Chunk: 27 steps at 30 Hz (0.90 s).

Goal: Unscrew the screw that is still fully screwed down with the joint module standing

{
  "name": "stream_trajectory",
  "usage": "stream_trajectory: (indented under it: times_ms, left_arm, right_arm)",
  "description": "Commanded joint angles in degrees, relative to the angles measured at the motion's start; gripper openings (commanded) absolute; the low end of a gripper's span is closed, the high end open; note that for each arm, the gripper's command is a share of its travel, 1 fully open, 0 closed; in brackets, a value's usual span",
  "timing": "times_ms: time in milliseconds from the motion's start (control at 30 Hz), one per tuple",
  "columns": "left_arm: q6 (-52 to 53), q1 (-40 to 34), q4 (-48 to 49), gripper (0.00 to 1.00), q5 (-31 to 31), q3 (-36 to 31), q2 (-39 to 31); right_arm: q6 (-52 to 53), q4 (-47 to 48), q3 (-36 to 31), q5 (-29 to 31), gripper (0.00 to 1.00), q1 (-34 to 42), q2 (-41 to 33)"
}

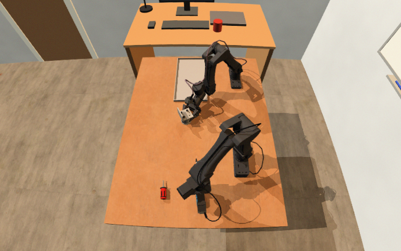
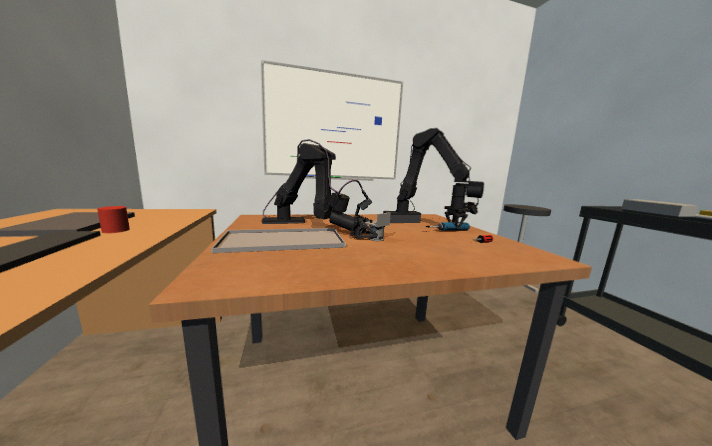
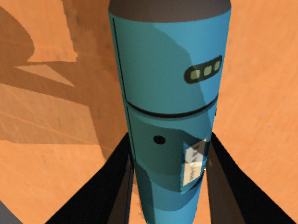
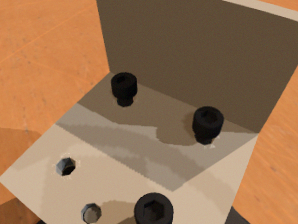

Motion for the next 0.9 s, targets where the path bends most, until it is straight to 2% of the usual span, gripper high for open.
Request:
stream_trajectory:
  times_ms: [0,600,633,867]
  left_arm:
    - [-0.3,0.2,-1.0,0.42,0.7,-1.4,0.1]
    - [-0.4,0.3,-1.0,0.42,0.7,-1.5,-0.3]
    - [-0.4,0.3,-1.0,0.49,0.7,-1.5,-0.3]
    - [-0.1,0.1,-0.1,0.49,0.2,-0.4,-0.3]
  right_arm:
    - [0.4,-1.1,-0.9,-0.4,0.59,0.3,0.6]
    - [0.4,-1.1,-0.9,-0.4,0.59,0.3,0.6]
    - [0.4,-1.1,-0.9,-0.4,0.59,0.3,0.6]
    - [0.4,-1.1,-0.9,-0.4,0.59,0.3,0.6]
